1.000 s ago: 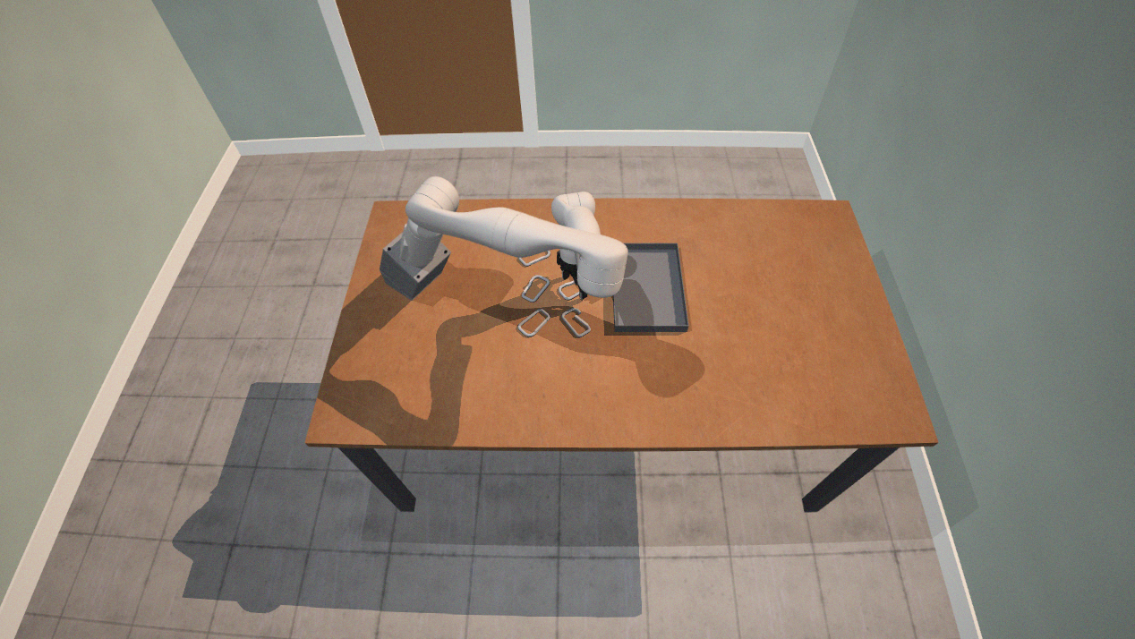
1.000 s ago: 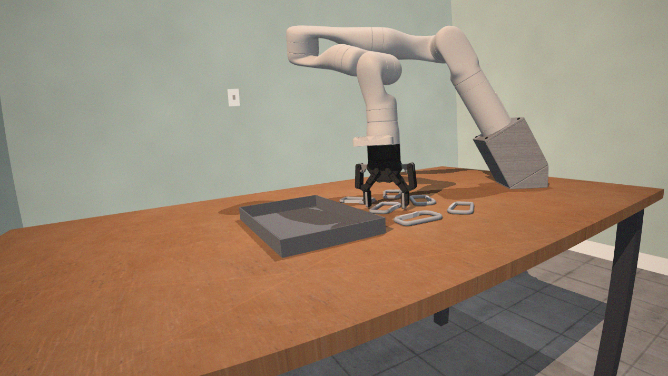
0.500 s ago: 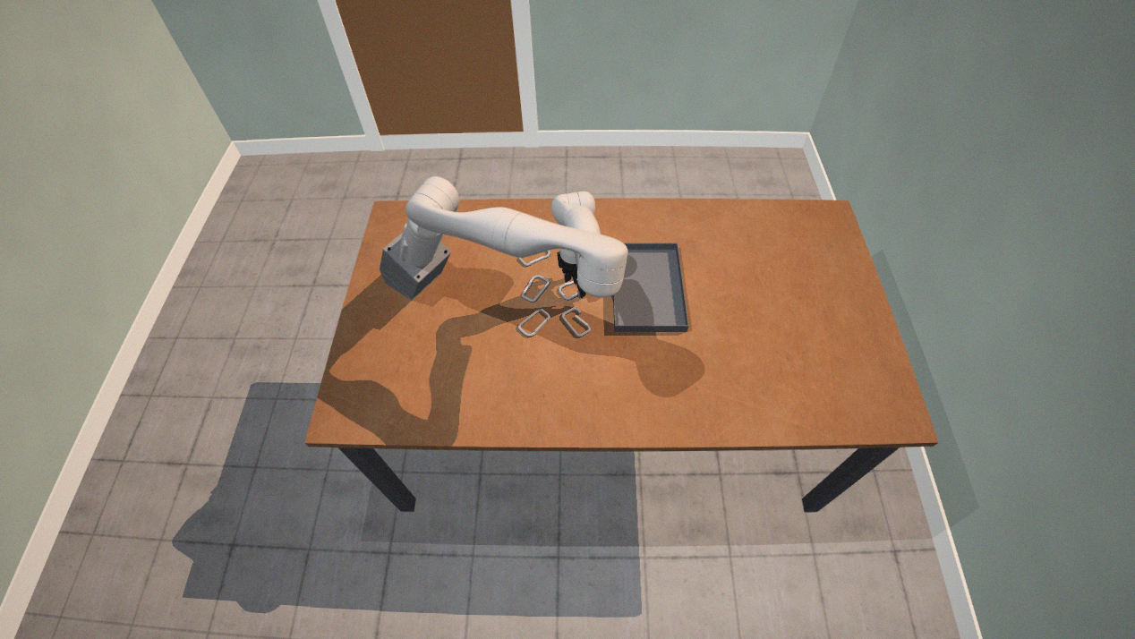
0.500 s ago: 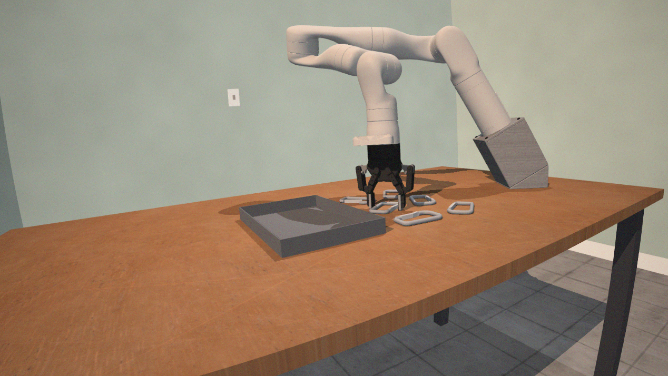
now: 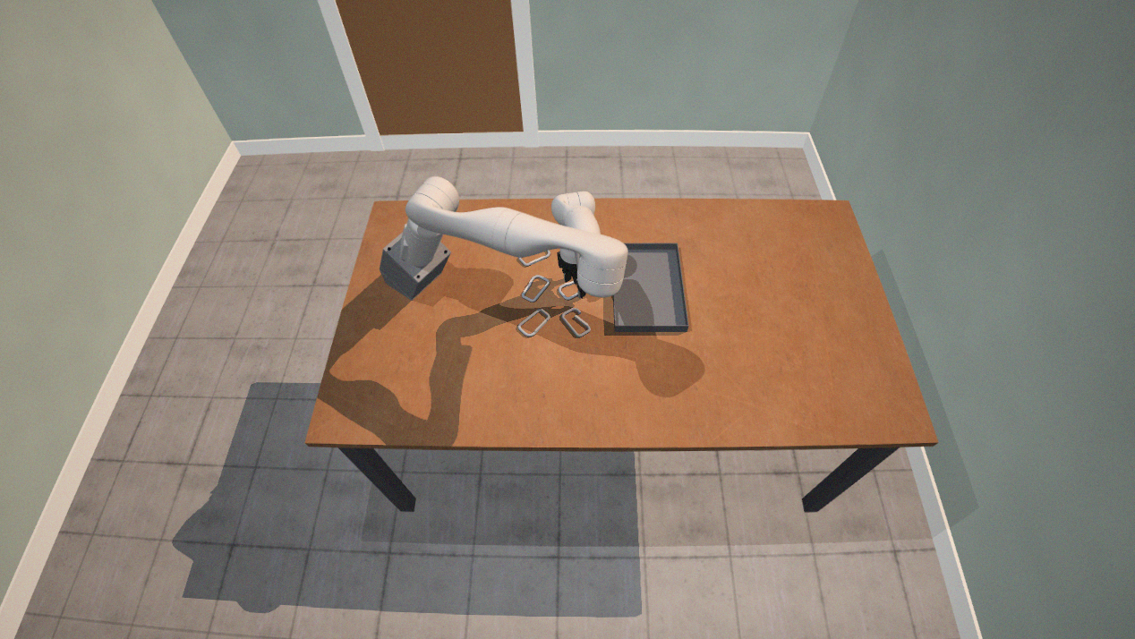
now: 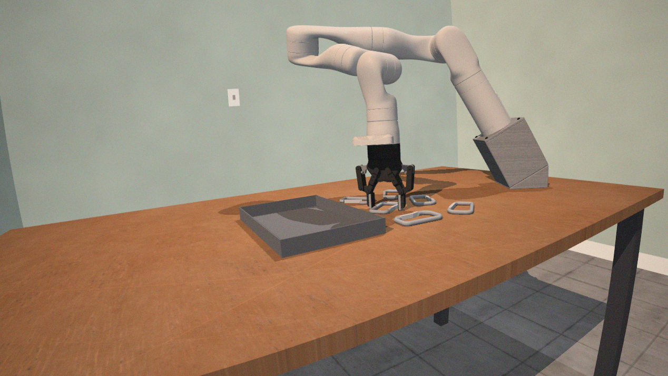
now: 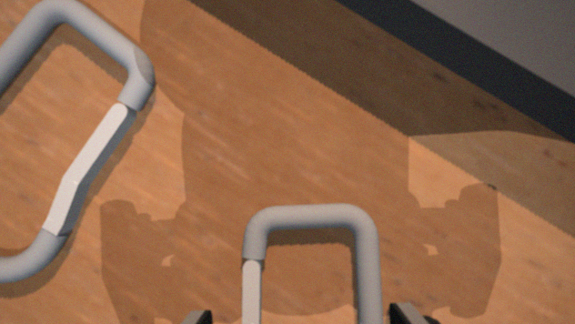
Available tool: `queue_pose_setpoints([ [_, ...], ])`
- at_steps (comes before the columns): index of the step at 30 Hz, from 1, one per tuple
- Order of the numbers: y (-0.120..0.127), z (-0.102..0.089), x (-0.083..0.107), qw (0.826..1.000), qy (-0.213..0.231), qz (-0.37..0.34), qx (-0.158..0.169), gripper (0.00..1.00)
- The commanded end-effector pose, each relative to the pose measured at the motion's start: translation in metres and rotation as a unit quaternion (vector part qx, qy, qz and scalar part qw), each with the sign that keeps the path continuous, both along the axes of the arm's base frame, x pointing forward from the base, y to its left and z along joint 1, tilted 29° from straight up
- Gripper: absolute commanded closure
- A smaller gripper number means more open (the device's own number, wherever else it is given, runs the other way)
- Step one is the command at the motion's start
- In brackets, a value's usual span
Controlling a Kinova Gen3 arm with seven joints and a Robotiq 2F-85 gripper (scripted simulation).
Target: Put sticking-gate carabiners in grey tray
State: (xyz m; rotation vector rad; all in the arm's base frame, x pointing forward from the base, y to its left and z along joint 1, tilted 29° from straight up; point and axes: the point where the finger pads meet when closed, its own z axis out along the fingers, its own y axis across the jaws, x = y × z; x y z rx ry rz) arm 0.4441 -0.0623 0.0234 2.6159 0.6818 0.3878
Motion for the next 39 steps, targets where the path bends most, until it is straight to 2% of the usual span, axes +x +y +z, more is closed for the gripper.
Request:
queue_pose_setpoints([
  [1, 0.0001, 0.0005, 0.0003, 1.000, -0.001, 0.000, 0.000, 0.25],
  [18, 0.0002, 0.0006, 0.0003, 1.000, -0.001, 0.000, 0.000, 0.25],
  [19, 0.0002, 0.0006, 0.0003, 1.000, -0.001, 0.000, 0.000, 0.29],
  [35, 0.0002, 0.0006, 0.0003, 1.000, -0.001, 0.000, 0.000, 0.29],
  [36, 0.0009, 0.0012, 0.0003, 1.000, -0.001, 0.001, 0.000, 0.33],
  [39, 0.0009, 0.0012, 0.0003, 1.000, -0.001, 0.001, 0.000, 0.33],
])
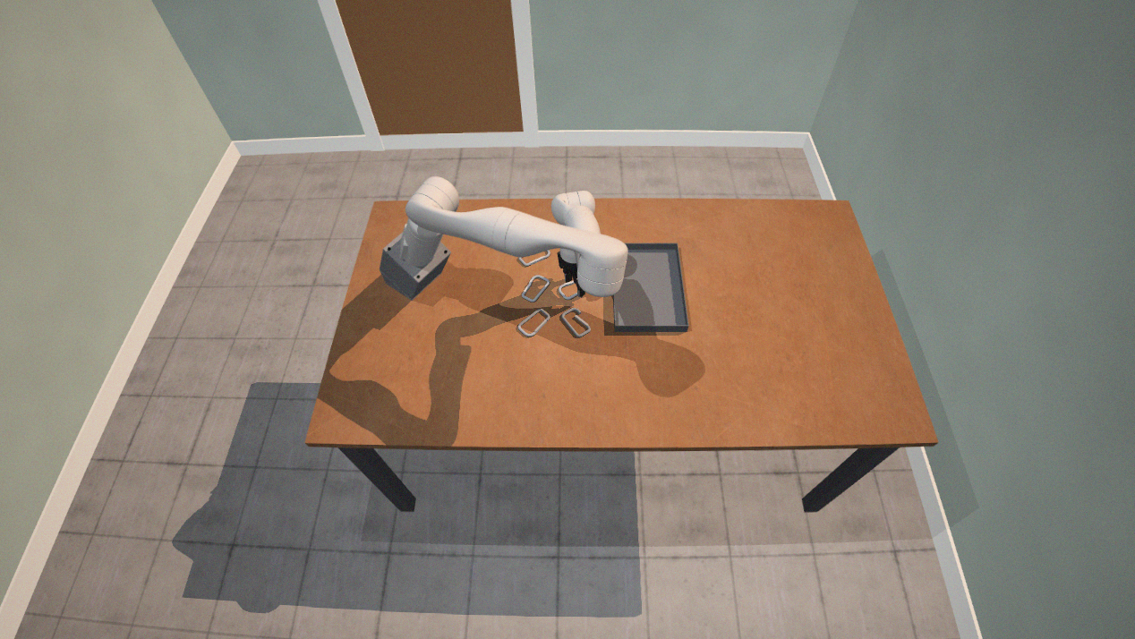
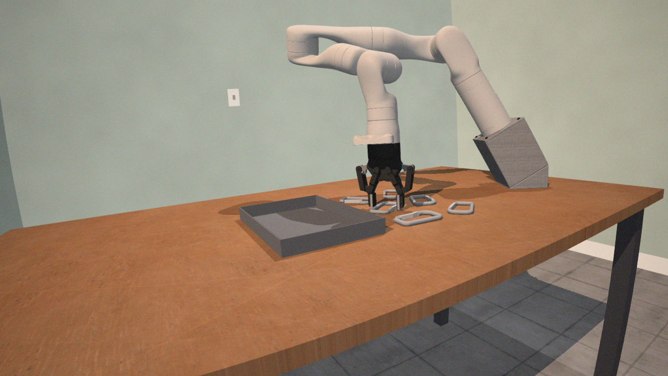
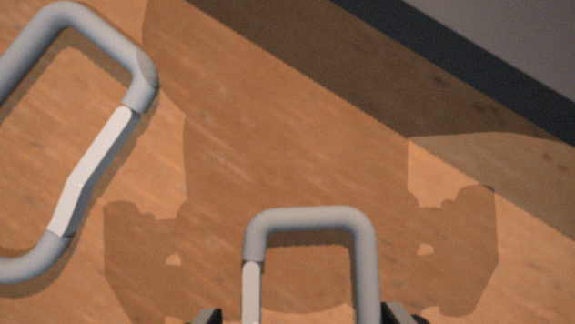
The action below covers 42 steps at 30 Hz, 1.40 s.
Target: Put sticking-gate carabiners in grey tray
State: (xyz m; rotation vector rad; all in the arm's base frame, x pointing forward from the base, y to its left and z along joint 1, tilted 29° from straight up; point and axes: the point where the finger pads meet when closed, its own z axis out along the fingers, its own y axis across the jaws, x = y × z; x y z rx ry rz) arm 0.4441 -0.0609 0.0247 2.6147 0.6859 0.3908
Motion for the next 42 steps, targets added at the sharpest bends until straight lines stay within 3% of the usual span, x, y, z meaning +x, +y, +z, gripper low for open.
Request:
queue_pose_setpoints([
  [1, -0.0004, -0.0001, 0.0003, 1.000, 0.000, 0.000, 0.000, 0.33],
  [42, 0.0010, 0.0013, 0.0003, 1.000, -0.001, 0.001, 0.000, 0.41],
])
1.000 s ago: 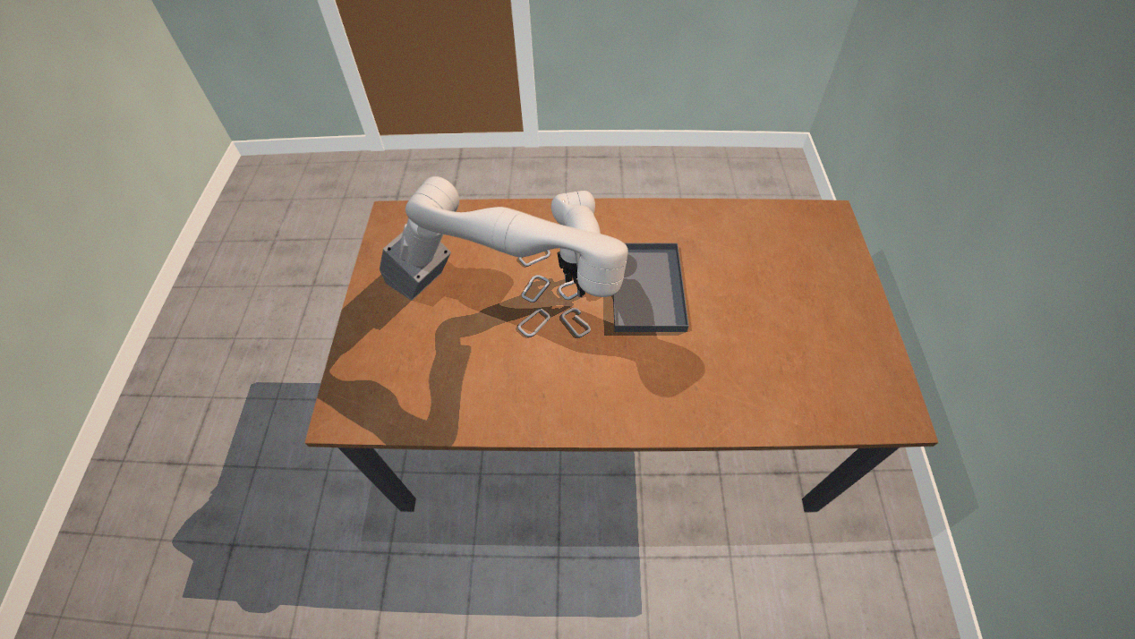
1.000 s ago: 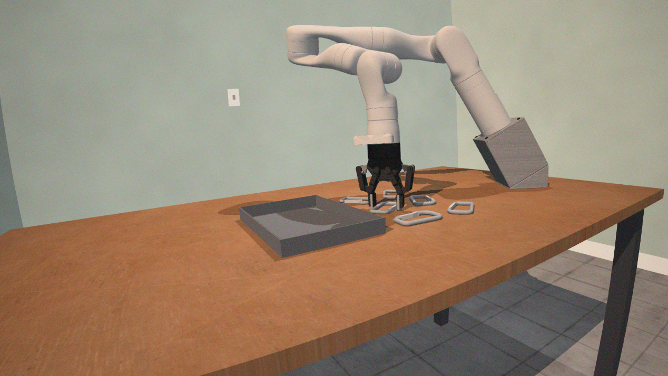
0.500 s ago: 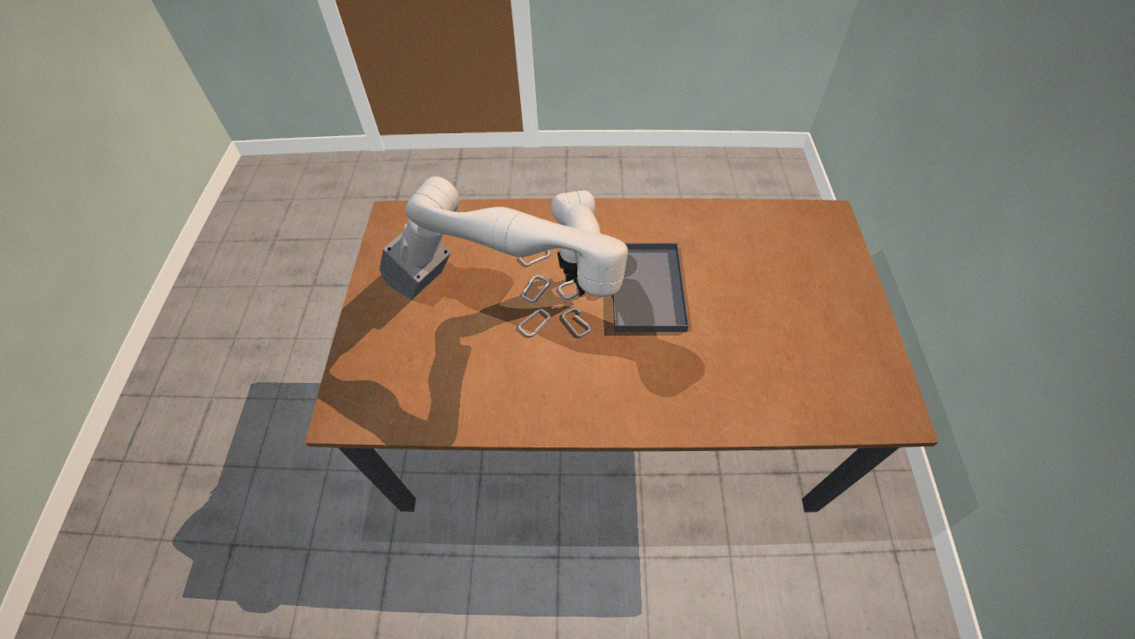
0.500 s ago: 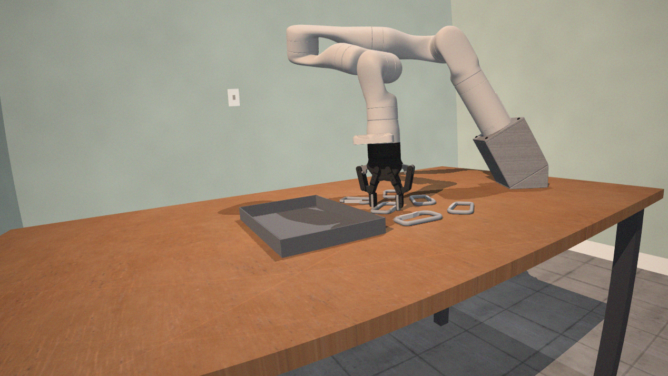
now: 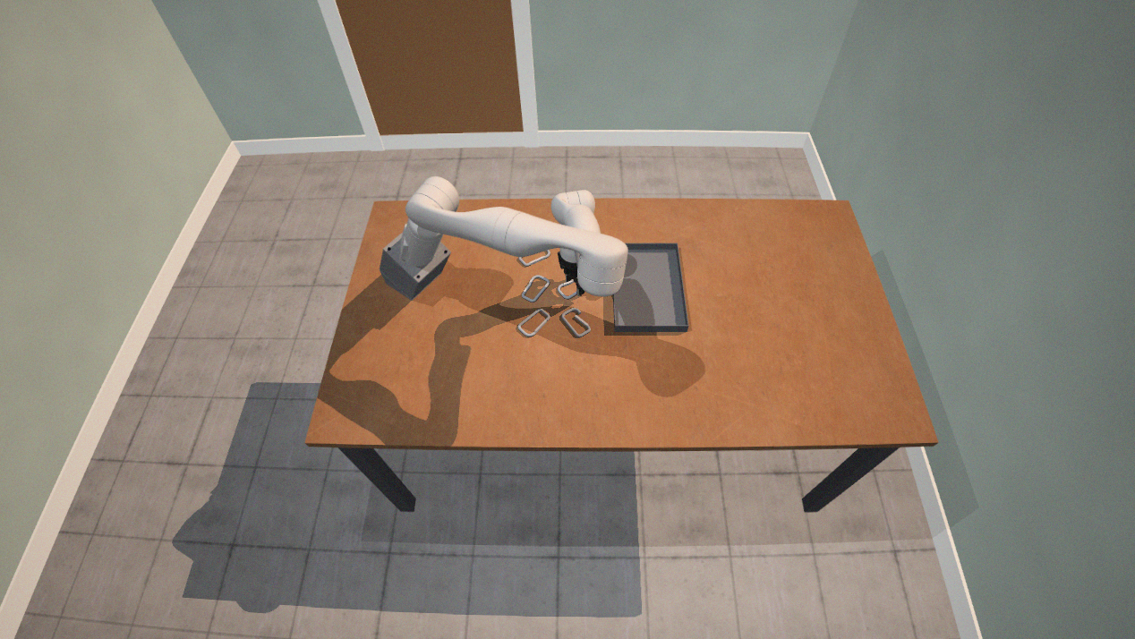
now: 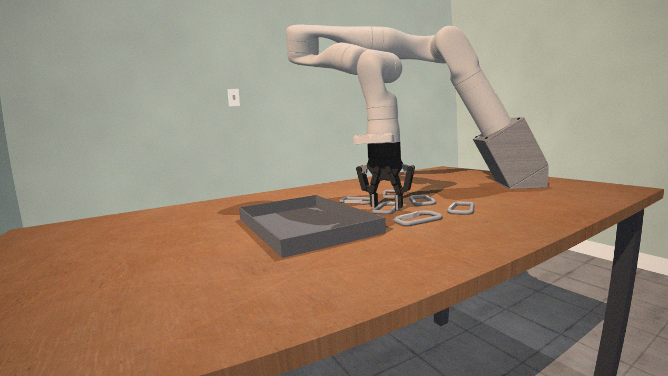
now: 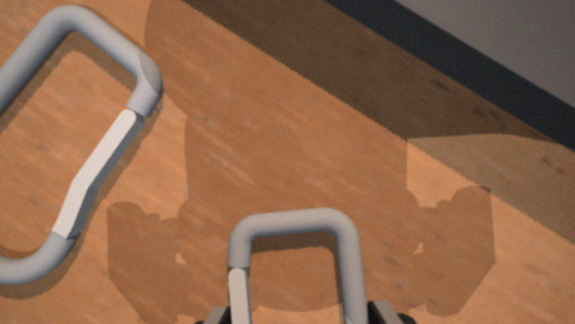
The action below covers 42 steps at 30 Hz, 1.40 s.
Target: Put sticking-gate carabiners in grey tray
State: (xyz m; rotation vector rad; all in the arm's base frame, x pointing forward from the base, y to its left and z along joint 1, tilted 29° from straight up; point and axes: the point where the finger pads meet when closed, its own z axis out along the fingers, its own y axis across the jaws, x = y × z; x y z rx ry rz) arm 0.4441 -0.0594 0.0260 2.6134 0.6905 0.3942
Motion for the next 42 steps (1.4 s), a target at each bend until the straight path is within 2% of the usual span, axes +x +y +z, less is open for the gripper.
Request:
queue_pose_setpoints([
  [1, -0.0005, -0.0001, 0.0003, 1.000, 0.000, -0.001, 0.000, 0.41],
  [42, 0.0006, 0.0008, 0.0003, 1.000, -0.001, 0.001, 0.000, 0.45],
])
